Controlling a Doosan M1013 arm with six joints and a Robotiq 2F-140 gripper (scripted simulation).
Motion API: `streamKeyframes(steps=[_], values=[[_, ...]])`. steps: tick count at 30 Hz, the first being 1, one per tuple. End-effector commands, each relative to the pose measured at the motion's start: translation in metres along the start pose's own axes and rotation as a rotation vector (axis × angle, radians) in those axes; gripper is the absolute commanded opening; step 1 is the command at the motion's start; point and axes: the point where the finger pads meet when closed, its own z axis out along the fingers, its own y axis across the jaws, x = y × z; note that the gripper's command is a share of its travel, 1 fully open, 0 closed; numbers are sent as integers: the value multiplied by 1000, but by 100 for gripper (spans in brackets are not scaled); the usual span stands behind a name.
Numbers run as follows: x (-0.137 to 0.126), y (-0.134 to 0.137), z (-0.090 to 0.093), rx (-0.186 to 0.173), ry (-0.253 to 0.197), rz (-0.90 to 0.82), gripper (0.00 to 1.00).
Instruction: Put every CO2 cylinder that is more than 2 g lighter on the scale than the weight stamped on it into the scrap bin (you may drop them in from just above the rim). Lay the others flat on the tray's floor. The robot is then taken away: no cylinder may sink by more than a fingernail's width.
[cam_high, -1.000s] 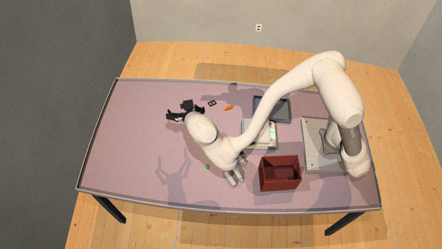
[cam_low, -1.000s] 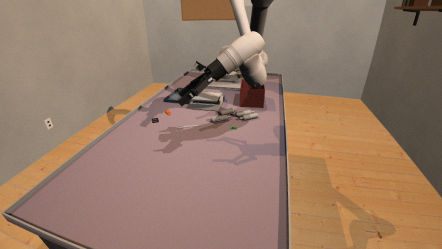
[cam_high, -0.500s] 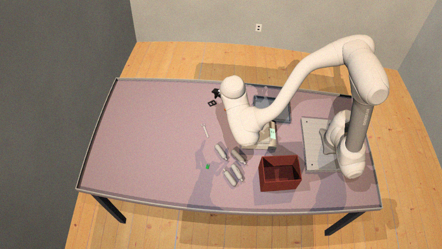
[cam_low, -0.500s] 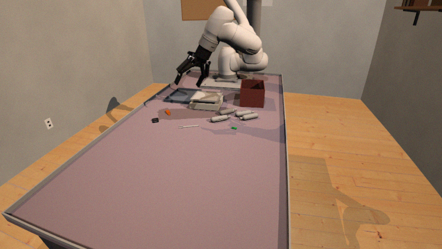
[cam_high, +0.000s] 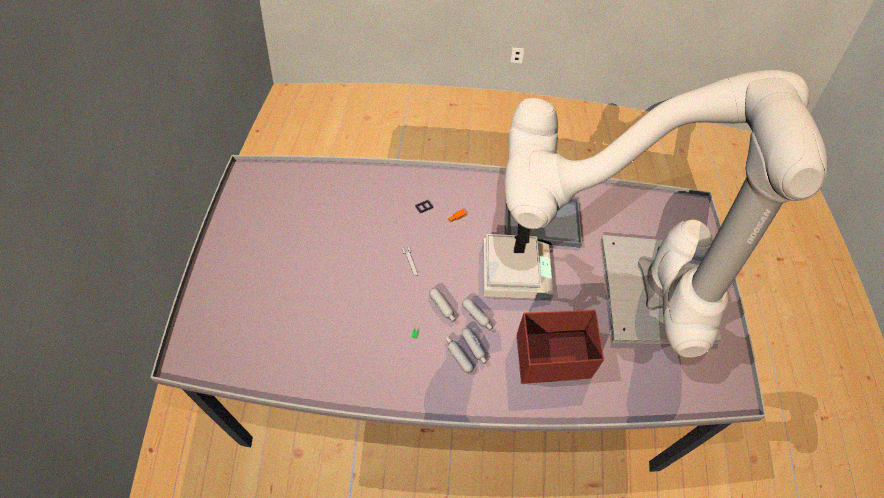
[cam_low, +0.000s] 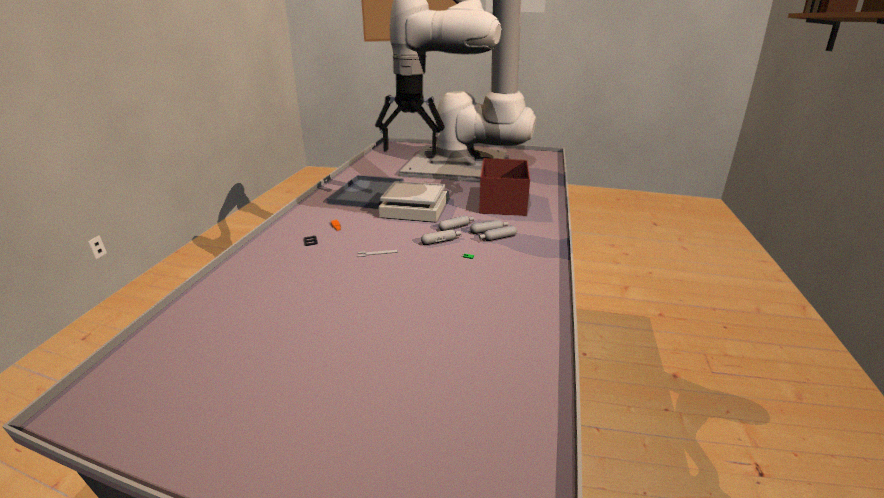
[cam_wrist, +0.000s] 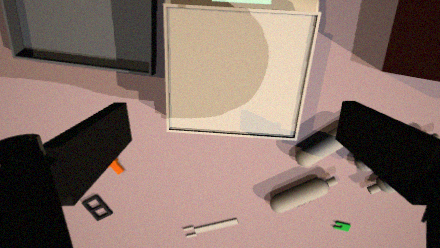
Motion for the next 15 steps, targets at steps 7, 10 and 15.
streamKeyframes(steps=[7,10,15], values=[[0,8,-3,-38,-18,109,31],[-30,20,-7,-39,-15,250,31],[-77,42,-11,-41,-10,475,31]])
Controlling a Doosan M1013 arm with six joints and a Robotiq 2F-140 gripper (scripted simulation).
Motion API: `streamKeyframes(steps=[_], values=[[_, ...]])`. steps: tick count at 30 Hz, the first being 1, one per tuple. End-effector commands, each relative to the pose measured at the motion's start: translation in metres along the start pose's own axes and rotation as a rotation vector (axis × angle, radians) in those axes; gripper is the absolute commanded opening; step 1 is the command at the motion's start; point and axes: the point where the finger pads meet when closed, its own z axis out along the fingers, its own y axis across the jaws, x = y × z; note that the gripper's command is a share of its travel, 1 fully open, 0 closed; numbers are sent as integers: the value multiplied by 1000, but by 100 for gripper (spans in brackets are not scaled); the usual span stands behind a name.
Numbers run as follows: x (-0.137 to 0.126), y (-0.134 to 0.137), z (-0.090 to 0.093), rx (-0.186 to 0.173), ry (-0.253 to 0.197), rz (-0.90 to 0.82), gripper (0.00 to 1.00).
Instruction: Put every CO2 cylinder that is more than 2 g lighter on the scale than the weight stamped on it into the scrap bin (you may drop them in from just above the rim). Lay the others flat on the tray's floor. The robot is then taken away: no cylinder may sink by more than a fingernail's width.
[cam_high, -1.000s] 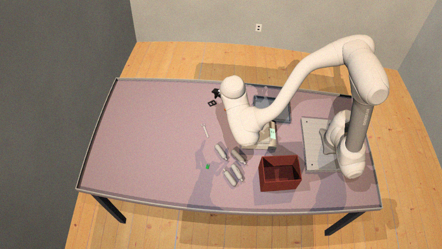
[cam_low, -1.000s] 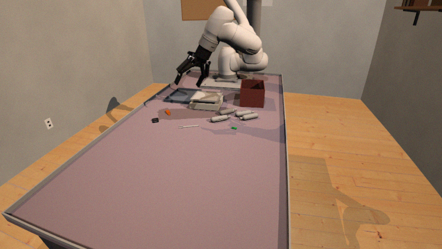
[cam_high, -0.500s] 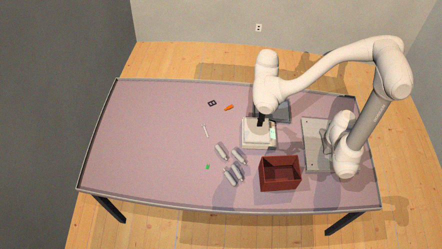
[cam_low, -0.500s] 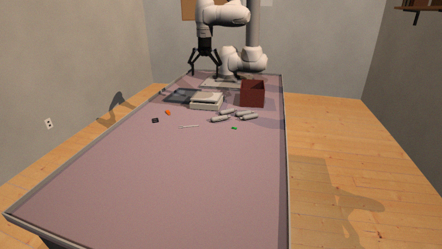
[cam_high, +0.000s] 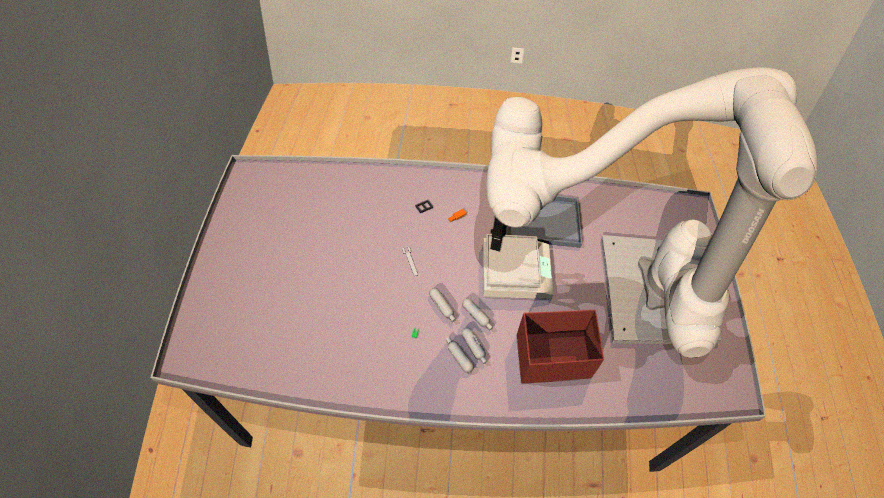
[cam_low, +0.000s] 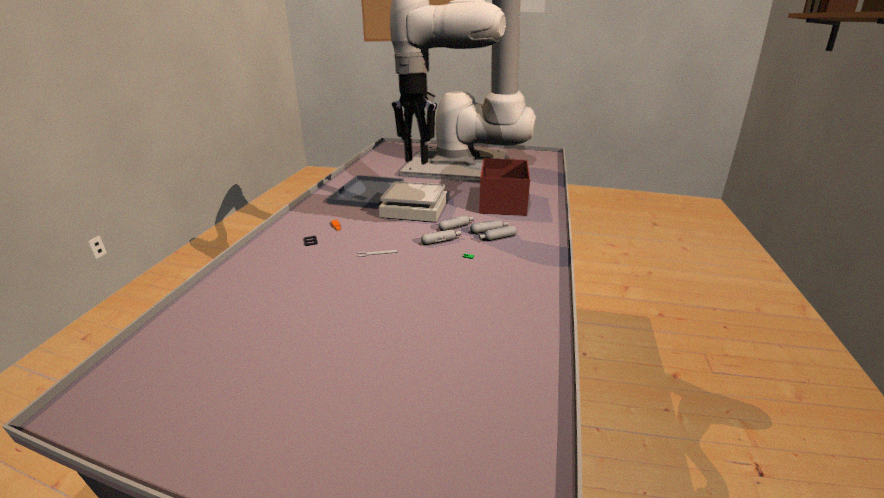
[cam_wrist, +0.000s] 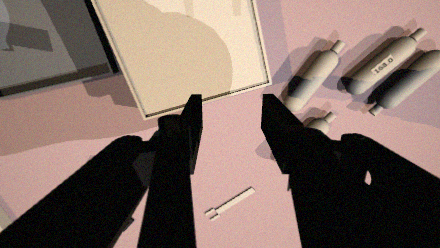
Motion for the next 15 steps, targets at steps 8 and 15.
streamKeyframes(steps=[8,15], values=[[-98,122,7,14,-3,621,31],[-103,131,8,21,-3,718,31]])
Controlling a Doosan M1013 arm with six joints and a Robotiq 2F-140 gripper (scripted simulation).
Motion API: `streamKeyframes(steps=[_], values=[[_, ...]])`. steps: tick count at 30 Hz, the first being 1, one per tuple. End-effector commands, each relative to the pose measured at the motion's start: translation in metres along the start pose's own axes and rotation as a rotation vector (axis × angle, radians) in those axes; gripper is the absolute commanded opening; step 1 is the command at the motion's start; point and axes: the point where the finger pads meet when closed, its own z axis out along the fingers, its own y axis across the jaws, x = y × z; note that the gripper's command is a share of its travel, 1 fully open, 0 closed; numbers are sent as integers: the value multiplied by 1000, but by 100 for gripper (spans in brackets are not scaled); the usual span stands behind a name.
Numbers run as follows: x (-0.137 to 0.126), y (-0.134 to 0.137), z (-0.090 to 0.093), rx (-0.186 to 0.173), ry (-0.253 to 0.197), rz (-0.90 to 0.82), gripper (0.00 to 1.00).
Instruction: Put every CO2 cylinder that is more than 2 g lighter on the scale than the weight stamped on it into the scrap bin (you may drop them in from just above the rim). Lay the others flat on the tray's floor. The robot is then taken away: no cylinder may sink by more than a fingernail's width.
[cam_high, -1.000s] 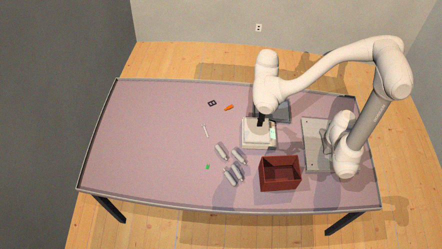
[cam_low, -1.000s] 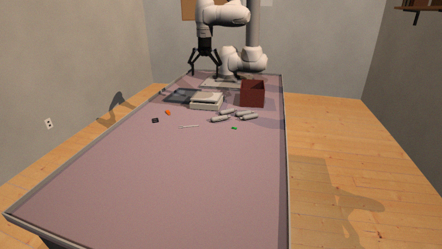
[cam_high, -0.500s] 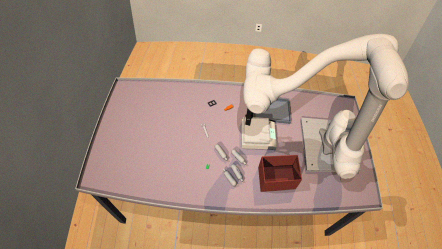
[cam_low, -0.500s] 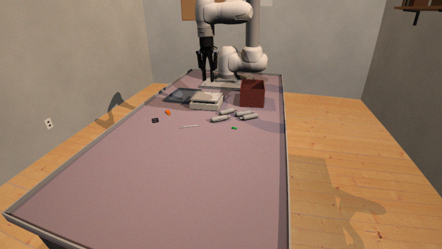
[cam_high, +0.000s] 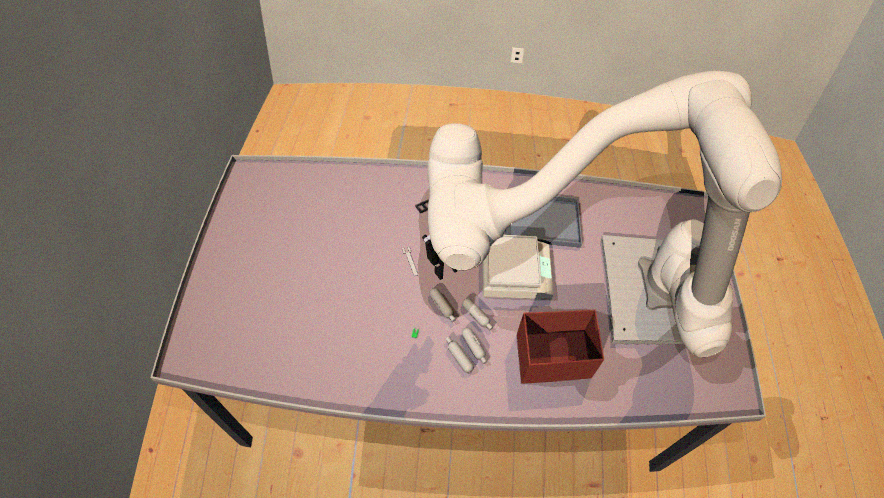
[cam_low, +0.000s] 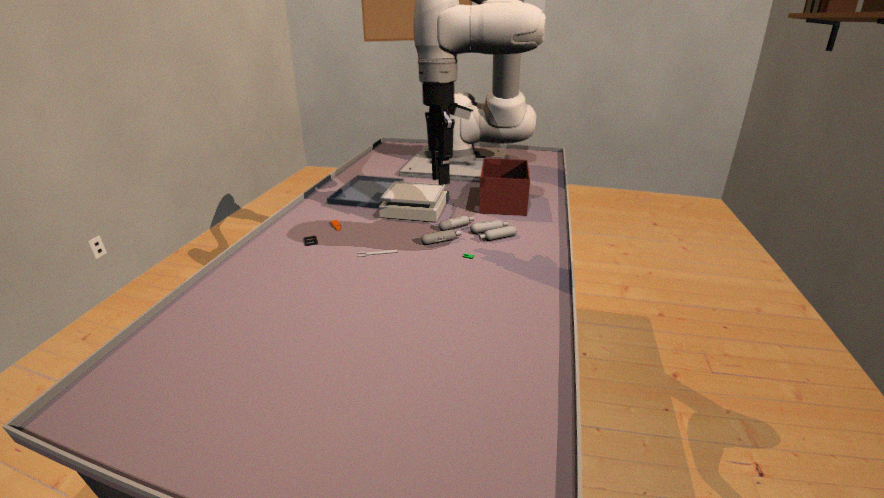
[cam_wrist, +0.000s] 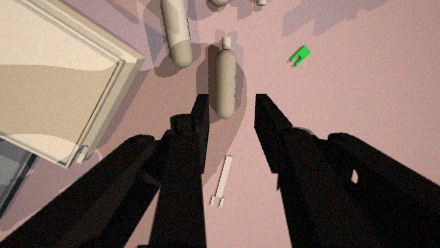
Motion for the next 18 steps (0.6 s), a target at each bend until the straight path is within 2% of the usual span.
streamKeyframes(steps=[1,8,16,18], values=[[-2,2,-1,17,-11,22,31],[-2,2,8,17,-11,22,31],[-2,2,39,17,-11,22,31],[-2,2,39,17,-11,22,31]])
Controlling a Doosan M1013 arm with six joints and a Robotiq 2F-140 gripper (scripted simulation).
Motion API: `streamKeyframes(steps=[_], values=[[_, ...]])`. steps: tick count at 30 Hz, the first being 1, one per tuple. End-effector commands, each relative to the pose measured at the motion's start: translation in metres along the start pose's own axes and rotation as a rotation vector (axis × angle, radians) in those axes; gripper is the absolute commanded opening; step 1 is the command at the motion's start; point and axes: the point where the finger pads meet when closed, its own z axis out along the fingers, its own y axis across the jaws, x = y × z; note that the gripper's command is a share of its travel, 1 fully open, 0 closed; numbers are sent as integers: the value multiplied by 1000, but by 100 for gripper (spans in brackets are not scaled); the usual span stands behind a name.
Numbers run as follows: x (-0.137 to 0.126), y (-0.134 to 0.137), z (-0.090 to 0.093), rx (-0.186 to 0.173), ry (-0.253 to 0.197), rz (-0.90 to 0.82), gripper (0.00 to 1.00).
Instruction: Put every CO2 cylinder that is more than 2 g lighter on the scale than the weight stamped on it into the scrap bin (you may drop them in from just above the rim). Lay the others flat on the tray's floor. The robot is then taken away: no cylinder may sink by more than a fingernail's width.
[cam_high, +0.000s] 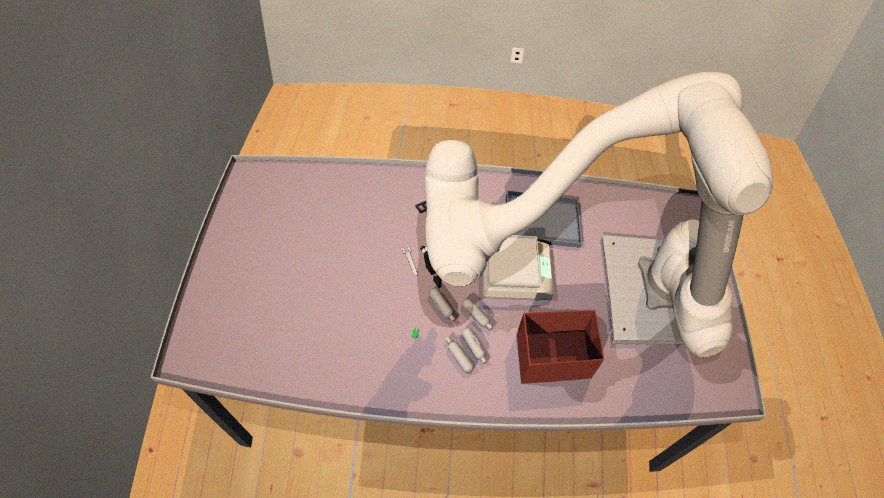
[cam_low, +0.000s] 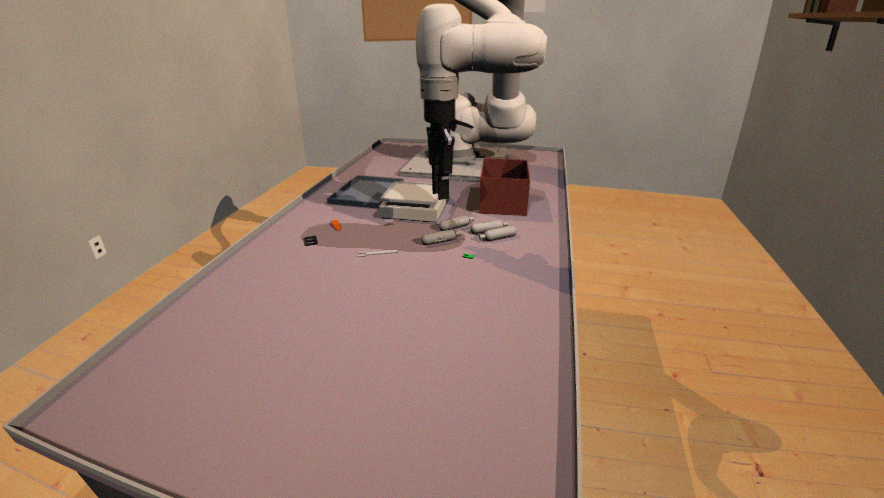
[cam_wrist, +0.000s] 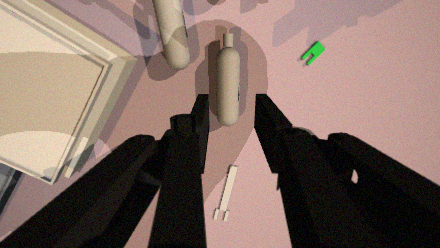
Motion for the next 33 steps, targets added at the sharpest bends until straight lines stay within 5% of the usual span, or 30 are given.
streamKeyframes(steps=[1,15,33], values=[[0,1,5,-2,-1,0,31],[0,1,81,-2,-1,0,31],[0,1,100,-2,-1,0,31]])
